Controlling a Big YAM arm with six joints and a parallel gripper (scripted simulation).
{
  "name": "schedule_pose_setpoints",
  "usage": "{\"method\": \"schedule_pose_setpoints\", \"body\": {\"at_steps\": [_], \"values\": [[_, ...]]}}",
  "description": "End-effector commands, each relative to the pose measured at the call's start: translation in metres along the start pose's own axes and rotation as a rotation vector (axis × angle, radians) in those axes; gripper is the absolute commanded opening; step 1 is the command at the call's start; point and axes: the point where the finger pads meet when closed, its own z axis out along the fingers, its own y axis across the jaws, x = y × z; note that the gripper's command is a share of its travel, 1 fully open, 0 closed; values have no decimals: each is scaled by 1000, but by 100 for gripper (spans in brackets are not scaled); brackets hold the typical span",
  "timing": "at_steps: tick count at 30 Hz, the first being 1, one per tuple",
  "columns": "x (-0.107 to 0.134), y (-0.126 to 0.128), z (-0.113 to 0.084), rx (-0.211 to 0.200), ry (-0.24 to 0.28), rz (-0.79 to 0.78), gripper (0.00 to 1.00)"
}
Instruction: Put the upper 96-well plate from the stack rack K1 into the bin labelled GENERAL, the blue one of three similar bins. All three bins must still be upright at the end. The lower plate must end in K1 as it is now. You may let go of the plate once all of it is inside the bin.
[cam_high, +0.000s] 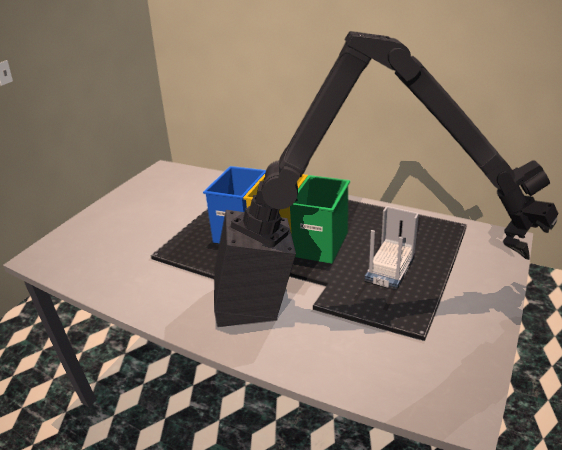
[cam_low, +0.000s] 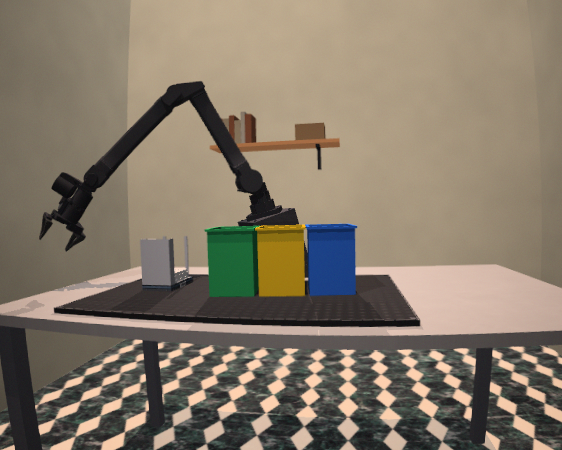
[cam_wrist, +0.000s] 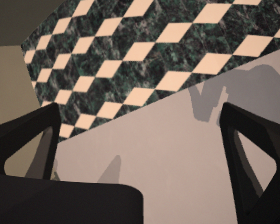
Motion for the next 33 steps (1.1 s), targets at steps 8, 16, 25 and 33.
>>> {"method": "schedule_pose_setpoints", "body": {"at_steps": [8, 16, 25, 33], "values": [[-4, 6, -4, -11, -7, 0, 100], [-4, 6, -4, -11, -7, 0, 100], [21, 17, -40, 3, 40, -208, 100], [41, 12, -58, 24, 75, -336, 100]]}}
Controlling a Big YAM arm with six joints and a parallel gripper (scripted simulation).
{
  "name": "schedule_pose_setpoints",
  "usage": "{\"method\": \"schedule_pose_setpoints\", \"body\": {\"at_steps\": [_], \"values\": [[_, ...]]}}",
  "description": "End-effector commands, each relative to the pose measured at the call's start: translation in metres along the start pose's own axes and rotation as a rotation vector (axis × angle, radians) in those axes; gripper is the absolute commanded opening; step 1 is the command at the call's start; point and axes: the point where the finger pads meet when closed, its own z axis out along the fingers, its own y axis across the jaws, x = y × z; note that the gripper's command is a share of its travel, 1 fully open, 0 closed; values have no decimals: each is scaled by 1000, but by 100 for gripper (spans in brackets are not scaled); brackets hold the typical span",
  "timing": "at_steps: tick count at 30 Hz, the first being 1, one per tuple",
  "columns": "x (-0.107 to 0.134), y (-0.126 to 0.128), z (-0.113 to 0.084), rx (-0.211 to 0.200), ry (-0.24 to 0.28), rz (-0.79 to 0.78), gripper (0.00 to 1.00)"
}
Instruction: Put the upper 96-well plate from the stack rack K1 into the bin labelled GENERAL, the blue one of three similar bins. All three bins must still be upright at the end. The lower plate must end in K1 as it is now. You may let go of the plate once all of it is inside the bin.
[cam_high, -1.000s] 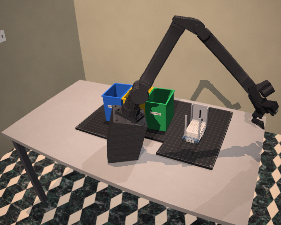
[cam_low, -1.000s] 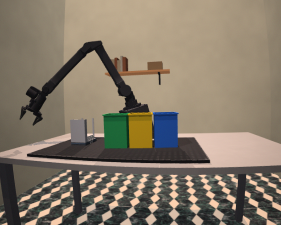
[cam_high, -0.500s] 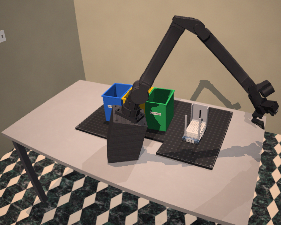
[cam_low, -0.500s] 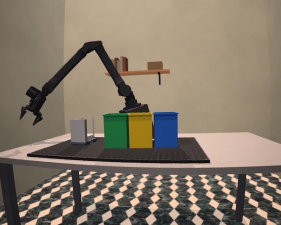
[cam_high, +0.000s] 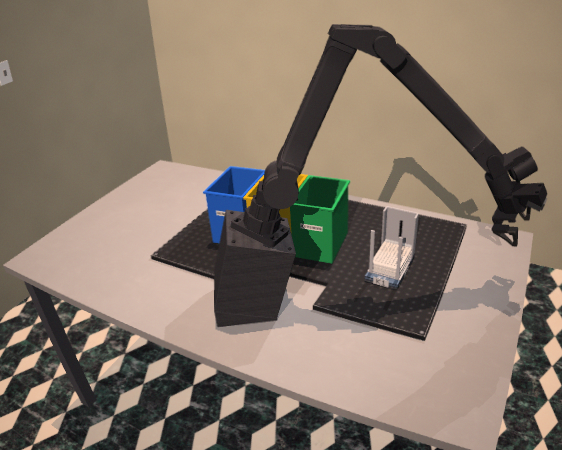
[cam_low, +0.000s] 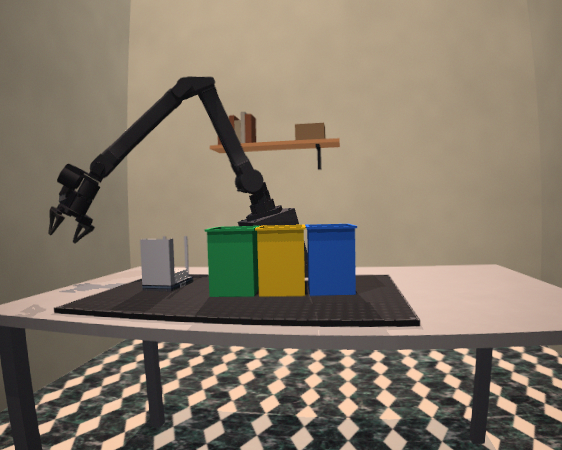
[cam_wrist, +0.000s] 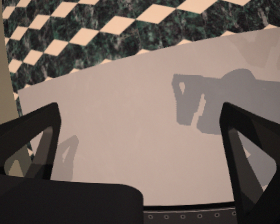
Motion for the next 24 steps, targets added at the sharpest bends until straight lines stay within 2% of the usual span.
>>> {"method": "schedule_pose_setpoints", "body": {"at_steps": [1, 6, 8, 15, 18, 24], "values": [[4, 13, -18, -11, 3, -86, 100], [23, 11, -34, 7, 51, -245, 100], [29, 10, -39, 10, 50, -248, 100], [56, 5, -60, 23, 111, -441, 100], [59, 4, -63, 25, 111, -443, 100], [81, -2, -82, 29, 173, -633, 100]]}}
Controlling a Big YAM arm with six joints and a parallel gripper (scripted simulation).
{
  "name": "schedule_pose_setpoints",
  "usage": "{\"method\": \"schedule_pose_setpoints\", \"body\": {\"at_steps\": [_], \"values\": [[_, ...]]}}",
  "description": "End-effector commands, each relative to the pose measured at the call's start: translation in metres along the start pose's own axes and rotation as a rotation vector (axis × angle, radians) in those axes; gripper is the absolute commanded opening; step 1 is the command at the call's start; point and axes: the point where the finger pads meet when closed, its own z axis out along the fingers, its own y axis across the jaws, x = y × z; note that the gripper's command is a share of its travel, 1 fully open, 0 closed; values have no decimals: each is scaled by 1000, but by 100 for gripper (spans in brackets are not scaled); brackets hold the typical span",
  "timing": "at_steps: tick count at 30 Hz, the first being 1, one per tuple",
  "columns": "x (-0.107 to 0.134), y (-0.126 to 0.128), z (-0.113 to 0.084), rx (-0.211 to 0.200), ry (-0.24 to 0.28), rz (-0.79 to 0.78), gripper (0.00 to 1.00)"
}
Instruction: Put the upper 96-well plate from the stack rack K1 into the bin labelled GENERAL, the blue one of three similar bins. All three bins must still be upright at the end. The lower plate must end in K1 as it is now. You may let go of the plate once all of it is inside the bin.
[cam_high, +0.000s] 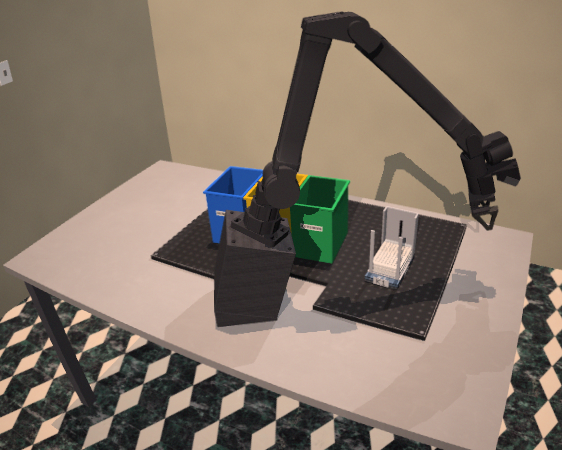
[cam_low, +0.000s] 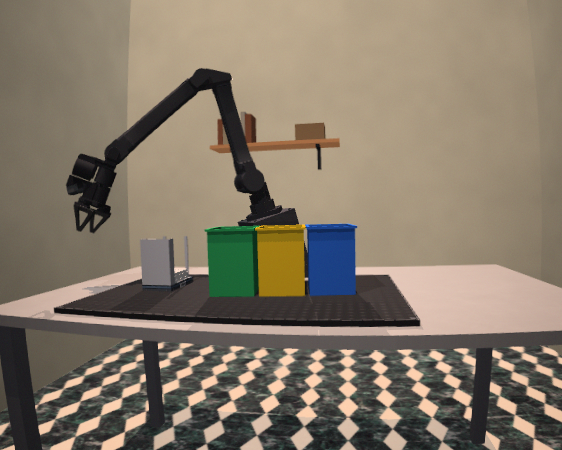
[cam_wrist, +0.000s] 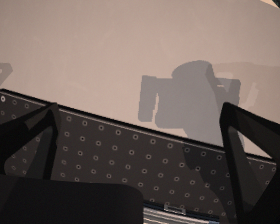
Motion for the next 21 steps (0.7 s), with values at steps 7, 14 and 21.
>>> {"method": "schedule_pose_setpoints", "body": {"at_steps": [7, 14, 21], "values": [[35, 15, -36, -10, 52, -271, 100], [57, 16, -49, -16, 100, -431, 100], [86, 17, -66, -25, 143, -570, 100]]}}
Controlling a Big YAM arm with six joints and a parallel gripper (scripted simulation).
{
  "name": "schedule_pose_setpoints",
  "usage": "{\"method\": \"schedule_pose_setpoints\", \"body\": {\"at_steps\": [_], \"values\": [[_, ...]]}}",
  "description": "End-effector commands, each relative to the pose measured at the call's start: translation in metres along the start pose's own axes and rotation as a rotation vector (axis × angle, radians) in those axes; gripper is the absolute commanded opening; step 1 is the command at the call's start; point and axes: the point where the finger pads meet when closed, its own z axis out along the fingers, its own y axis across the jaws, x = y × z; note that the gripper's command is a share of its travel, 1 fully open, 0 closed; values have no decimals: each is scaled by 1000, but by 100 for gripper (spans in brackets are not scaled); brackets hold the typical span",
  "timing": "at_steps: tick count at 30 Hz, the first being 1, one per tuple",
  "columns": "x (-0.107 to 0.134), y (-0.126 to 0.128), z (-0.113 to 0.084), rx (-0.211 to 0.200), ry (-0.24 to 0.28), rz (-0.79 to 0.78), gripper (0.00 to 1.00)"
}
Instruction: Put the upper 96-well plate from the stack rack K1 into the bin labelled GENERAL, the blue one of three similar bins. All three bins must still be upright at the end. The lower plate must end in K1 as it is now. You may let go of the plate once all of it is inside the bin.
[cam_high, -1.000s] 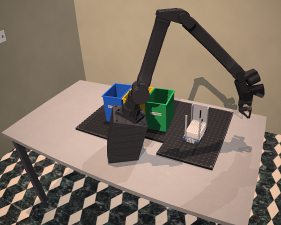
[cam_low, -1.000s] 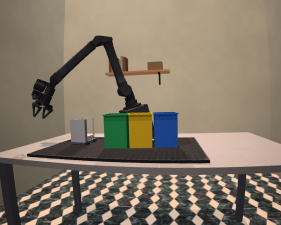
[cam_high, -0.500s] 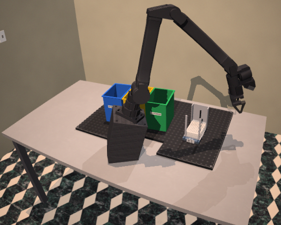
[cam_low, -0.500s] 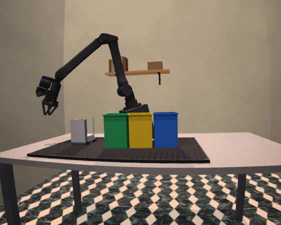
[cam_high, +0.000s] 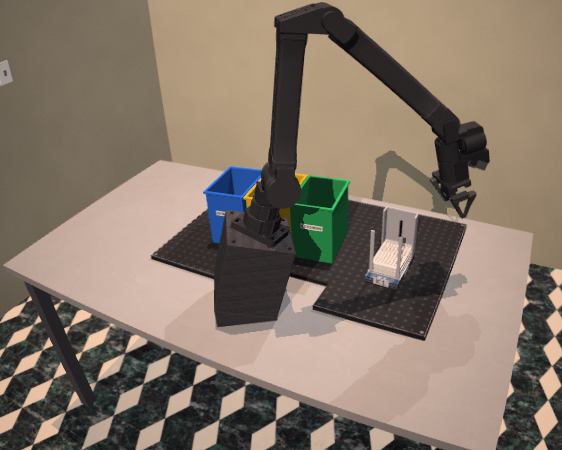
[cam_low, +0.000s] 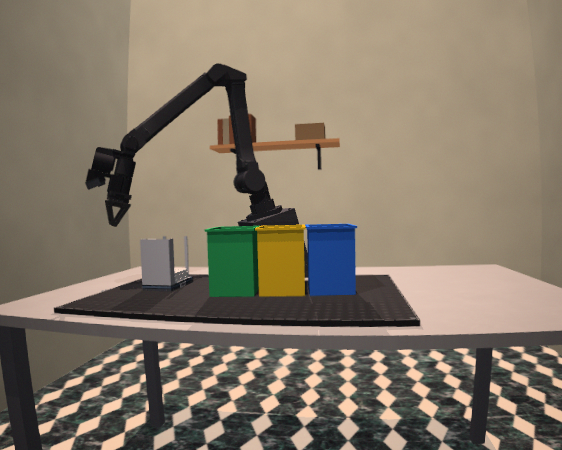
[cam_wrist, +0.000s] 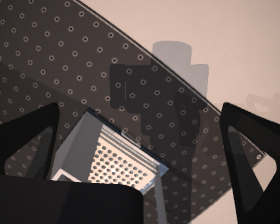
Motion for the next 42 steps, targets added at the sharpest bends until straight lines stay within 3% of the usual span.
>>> {"method": "schedule_pose_setpoints", "body": {"at_steps": [1, 13, 35, 42], "values": [[9, 14, -19, -13, 6, -147, 100], [51, 29, -37, -36, 72, -385, 100], [139, 50, -70, -126, 197, -891, 100], [125, 48, -69, -116, 178, -868, 100]]}}
